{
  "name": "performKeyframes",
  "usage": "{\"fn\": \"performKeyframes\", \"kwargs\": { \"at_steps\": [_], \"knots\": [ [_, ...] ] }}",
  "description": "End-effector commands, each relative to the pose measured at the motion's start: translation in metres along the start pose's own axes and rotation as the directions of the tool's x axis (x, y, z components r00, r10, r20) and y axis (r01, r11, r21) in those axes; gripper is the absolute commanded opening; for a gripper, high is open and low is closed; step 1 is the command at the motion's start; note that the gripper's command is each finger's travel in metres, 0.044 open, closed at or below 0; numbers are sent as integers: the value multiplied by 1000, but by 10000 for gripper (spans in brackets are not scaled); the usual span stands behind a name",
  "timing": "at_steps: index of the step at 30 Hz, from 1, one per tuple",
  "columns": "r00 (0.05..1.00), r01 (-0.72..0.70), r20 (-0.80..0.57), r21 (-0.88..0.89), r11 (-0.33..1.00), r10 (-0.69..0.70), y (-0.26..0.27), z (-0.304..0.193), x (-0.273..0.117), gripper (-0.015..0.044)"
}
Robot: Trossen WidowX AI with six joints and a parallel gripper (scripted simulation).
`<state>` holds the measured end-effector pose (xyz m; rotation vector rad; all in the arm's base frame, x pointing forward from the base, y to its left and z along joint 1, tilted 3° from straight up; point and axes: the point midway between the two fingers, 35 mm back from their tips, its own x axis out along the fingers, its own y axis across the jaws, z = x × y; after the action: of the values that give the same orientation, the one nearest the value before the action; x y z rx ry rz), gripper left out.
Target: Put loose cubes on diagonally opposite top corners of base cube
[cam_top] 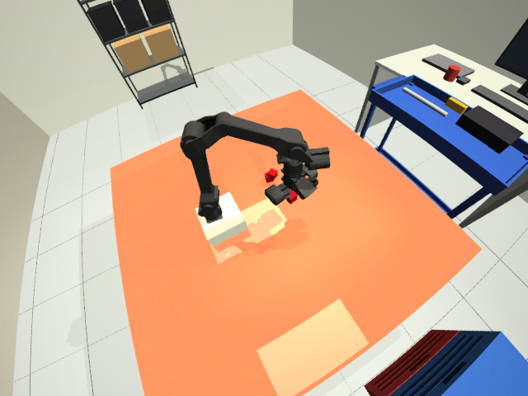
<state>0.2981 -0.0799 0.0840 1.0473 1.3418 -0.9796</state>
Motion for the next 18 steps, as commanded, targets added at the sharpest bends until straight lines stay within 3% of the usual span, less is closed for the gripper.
{"fn": "performKeyframes", "kwargs": {
  "at_steps": [1, 18],
  "knots": [
    [1000, 2, 0, -15, 1000, -2, 5, -11, 0, 105],
    [1000, -1, -3, -110, 994, 1, 25, -63, 2, 105]
  ]
}}
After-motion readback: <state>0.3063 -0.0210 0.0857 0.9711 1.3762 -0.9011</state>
